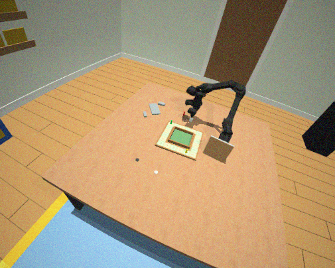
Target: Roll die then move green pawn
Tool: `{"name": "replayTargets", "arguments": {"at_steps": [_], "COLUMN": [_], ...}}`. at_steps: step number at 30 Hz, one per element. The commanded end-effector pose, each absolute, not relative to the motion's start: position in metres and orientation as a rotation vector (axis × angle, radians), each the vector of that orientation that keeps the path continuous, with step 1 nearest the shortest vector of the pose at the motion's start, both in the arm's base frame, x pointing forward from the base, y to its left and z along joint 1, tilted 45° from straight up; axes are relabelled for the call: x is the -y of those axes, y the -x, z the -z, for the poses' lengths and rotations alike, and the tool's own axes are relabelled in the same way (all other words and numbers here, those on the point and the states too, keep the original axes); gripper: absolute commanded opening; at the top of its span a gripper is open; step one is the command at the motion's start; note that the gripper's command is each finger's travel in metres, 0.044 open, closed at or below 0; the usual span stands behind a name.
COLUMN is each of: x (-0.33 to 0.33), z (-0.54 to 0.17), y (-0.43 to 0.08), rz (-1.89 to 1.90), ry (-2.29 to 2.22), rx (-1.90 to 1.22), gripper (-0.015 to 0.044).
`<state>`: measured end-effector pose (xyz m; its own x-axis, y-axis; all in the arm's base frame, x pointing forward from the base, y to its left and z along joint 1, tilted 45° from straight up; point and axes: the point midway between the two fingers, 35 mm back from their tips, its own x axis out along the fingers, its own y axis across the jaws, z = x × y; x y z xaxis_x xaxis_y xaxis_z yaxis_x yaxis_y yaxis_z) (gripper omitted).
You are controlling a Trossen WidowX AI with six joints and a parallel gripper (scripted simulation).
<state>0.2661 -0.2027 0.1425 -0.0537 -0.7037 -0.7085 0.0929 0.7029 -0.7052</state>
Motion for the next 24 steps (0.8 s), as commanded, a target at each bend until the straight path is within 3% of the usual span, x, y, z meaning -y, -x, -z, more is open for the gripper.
{"name": "replayTargets", "arguments": {"at_steps": [1,24], "x": [0.203,0.232], "z": [-0.142,-0.114], "y": [-0.267,-0.265], "rz": [0.695,0.696], "ry": [0.544,0.545], "rx": [-1.506,-1.506], "gripper": [0.0275,0.0275]}}
